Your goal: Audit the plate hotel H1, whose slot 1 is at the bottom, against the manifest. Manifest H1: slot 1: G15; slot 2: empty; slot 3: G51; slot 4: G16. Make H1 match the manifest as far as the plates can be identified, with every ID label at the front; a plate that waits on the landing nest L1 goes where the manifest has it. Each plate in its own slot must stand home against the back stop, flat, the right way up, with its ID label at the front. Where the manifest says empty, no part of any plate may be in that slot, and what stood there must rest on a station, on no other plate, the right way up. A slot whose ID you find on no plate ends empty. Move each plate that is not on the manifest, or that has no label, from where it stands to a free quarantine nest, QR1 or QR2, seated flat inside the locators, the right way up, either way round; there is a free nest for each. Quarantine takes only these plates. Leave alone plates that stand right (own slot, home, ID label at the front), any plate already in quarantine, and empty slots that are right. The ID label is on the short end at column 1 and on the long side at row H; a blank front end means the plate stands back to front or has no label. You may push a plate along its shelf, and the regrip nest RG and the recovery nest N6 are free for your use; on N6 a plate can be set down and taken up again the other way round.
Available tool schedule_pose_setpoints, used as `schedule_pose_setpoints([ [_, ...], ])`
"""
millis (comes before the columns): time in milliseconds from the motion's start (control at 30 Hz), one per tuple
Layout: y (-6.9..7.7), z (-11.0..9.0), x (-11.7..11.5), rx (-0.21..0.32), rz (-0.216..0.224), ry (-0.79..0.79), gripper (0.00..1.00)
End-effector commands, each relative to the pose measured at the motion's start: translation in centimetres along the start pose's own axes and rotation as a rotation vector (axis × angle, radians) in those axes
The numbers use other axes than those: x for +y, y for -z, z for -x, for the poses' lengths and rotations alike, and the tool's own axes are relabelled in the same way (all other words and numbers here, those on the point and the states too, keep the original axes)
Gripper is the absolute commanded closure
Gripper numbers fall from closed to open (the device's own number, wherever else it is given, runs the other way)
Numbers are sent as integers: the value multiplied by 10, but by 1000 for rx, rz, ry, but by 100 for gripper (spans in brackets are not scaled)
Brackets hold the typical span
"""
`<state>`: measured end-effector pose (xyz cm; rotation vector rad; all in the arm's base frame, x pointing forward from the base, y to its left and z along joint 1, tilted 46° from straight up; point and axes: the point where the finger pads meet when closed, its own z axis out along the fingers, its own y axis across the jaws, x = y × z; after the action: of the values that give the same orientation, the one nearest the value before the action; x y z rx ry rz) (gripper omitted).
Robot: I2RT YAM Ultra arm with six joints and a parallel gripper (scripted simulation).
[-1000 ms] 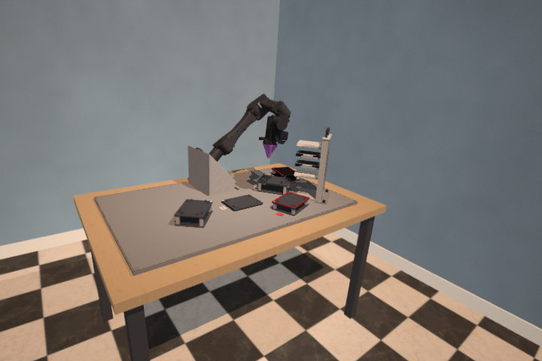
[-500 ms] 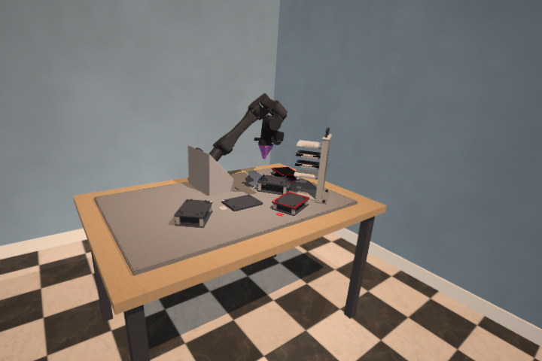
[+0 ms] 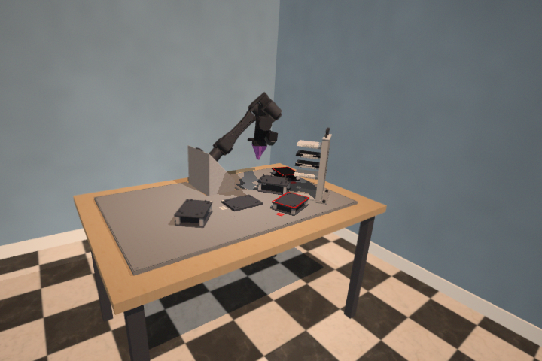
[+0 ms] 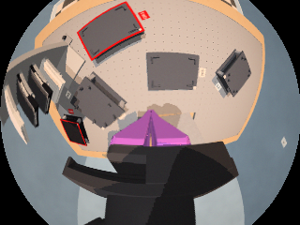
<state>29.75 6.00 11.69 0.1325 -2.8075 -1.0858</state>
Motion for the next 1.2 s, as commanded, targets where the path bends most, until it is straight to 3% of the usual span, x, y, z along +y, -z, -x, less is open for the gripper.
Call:
schedule_pose_setpoints([
  [0,8,11,-13,-32,-12,34,100],
  [67,9,13,-20,-35,-14,36,100],
  [100,9,10,-19,-20,23,26,100],
  [333,9,16,-47,-32,2,42,100],
  [367,8,12,-46,-21,44,33,100],
  [733,8,16,-81,-32,21,48,100],
  [767,8,14,-80,-28,58,44,100],
  [800,7,13,-83,-27,65,44,100],
  [933,6,15,-101,-33,45,56,100],
  [1167,18,9,-105,-16,58,41,100],
])
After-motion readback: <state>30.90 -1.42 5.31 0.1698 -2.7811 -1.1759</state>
